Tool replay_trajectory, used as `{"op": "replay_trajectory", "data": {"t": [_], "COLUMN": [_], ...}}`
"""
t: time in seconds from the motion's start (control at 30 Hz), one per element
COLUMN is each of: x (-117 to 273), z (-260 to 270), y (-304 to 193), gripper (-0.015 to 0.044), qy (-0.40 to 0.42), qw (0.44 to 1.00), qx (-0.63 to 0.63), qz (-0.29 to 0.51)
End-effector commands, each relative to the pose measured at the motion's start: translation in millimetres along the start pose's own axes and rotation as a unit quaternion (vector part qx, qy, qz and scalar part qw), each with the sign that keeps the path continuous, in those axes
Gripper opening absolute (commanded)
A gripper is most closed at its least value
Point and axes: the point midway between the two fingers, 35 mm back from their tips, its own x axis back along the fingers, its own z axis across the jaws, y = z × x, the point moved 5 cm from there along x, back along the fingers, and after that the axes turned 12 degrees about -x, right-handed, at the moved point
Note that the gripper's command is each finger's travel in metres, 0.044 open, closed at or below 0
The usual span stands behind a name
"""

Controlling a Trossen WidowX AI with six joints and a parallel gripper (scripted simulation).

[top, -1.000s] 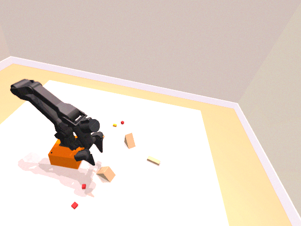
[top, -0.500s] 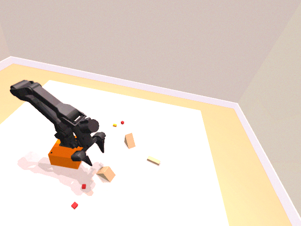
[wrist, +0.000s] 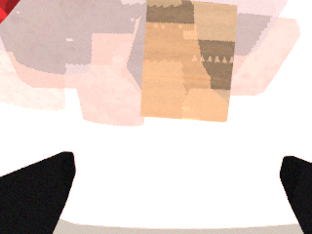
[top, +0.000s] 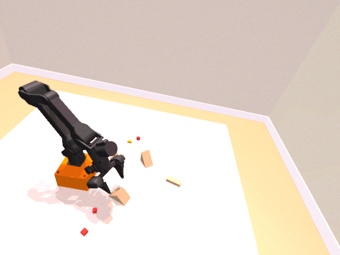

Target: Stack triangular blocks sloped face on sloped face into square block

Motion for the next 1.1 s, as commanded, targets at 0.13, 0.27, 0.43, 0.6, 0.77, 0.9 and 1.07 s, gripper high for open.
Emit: {"op": "replay_trajectory", "data": {"t": [0.13,0.27,0.43,0.6,0.77,0.9,1.07], "x": [-20.0,-29.8,-42.3,-53.6,-63.6,-66.2,-65.9], "z": [-0.3,-0.2,0.3,1.2,2.3,2.5,1.9], "y": [-0.9,-1.0,5.0,12.4,21.1,24.0,24.4], "gripper": [0.044,0.044,0.044,0.044,0.044,0.044,0.044], "qy": [-0.003,-0.005,-0.006,-0.008,-0.009,-0.01,-0.01], "qw": [1.0,0.999,1.0,1.0,1.0,0.999,0.999], "qx": [0.024,0.037,0.019,0.002,-0.016,-0.022,-0.022], "qz": [-0.005,-0.007,-0.011,-0.016,-0.022,-0.023,-0.023]}}
